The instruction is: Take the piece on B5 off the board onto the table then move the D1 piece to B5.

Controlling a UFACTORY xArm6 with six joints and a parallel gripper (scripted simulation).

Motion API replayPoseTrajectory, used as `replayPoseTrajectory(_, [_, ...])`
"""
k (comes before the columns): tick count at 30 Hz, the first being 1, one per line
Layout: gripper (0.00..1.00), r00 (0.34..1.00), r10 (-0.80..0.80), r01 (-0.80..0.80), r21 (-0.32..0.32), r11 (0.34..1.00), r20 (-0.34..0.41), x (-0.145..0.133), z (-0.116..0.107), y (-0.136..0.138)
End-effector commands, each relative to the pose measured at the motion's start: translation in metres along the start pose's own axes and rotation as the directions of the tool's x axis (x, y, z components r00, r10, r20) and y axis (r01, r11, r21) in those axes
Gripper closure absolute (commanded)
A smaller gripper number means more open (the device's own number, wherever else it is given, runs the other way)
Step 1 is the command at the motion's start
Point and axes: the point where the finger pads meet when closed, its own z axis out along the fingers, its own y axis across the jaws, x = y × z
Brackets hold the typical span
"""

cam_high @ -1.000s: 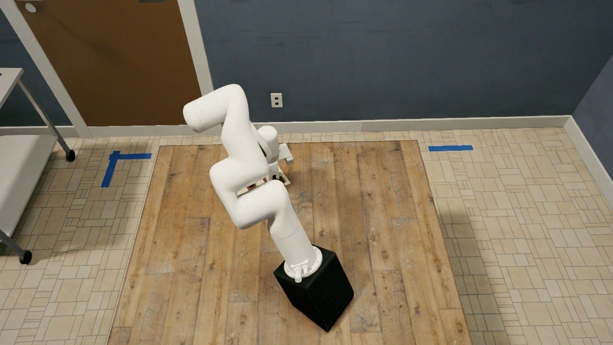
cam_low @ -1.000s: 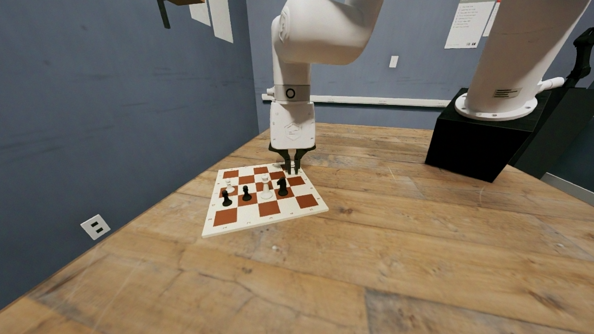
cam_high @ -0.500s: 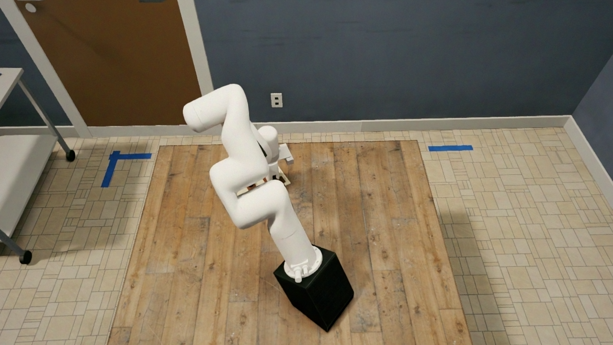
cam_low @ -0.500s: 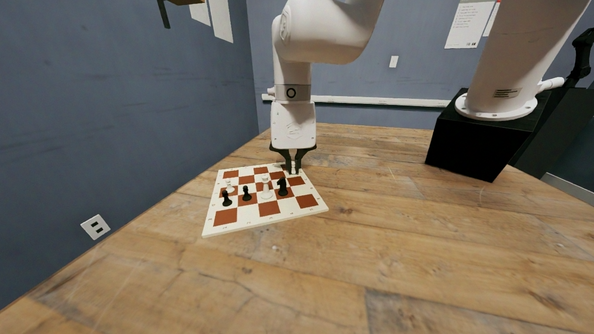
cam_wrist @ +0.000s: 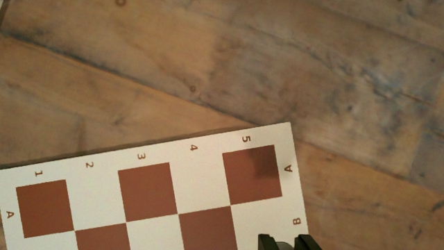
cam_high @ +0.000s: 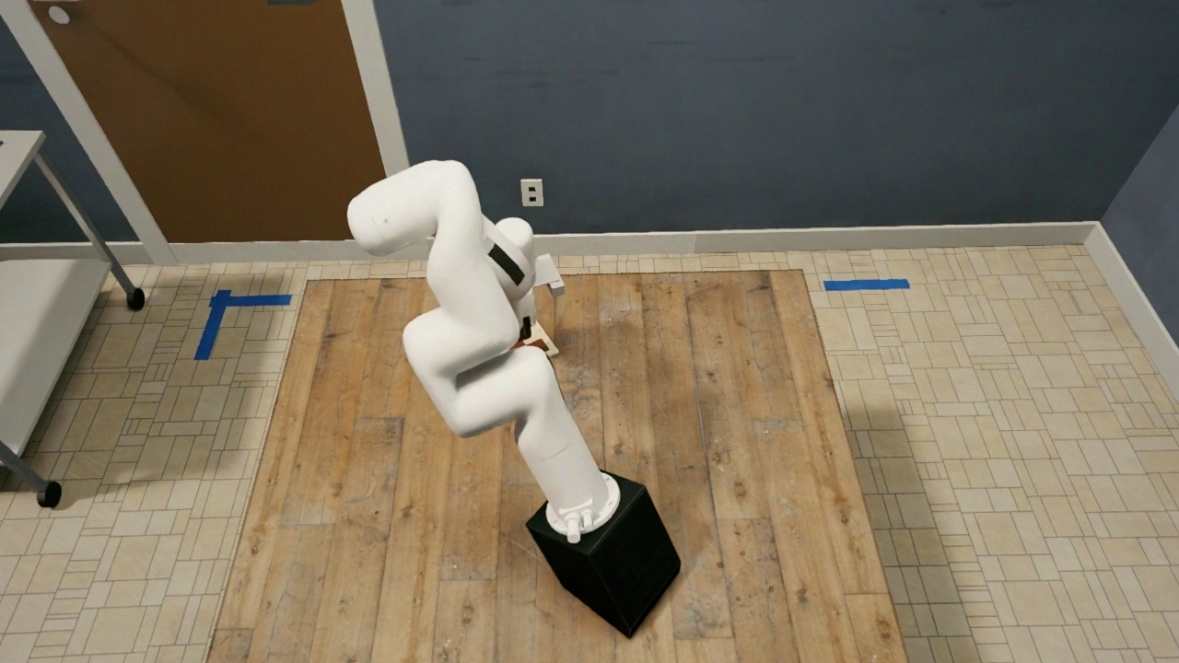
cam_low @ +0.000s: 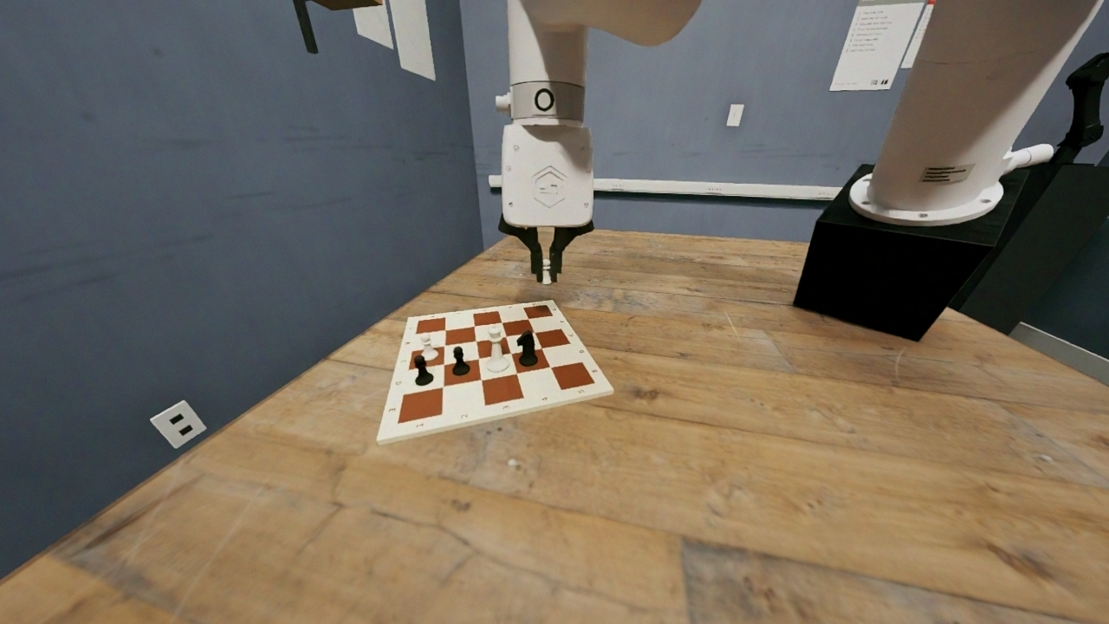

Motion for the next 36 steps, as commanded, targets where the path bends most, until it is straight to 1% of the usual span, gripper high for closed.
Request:
replayPoseTrajectory(1, [1.00,1.000,0.001,-0.001,-0.009,1.000,-0.001,-0.001,-0.034,-0.001])
replayPoseTrajectory(4, [1.00,1.000,0.001,-0.001,-0.009,1.000,-0.002,-0.001,-0.038,-0.001])
replayPoseTrajectory(14, [1.00,1.000,0.001,-0.001,-0.009,1.000,-0.002,-0.001,-0.039,-0.001])
replayPoseTrajectory(18, [1.00,1.000,0.018,-0.018,-0.012,1.000,-0.001,-0.010,-0.038,-0.007])
replayPoseTrajectory(21, [1.00,0.998,0.056,-0.056,-0.019,0.998,-0.002,-0.030,-0.035,-0.020])
replayPoseTrajectory(24, [1.00,0.993,0.115,-0.115,-0.024,0.993,-0.004,-0.063,-0.033,-0.038])
replayPoseTrajectory(27, [1.00,0.993,0.115,-0.115,-0.024,0.993,-0.004,-0.063,-0.033,-0.038])
replayPoseTrajectory(30, [1.00,0.983,0.184,-0.184,-0.025,0.983,-0.008,-0.105,-0.031,-0.057])
replayPoseTrajectory(32, [1.00,0.983,0.184,-0.184,-0.025,0.983,-0.008,-0.105,-0.031,-0.057])
replayPoseTrajectory(33, [1.00,0.978,0.206,-0.206,-0.023,0.978,-0.009,-0.119,-0.030,-0.062])
replayPoseTrajectory(34, [1.00,0.978,0.206,-0.206,-0.023,0.978,-0.009,-0.119,-0.030,-0.062])
replayPoseTrajectory(36, [1.00,0.969,0.248,-0.248,-0.019,0.969,-0.009,-0.146,-0.030,-0.071])
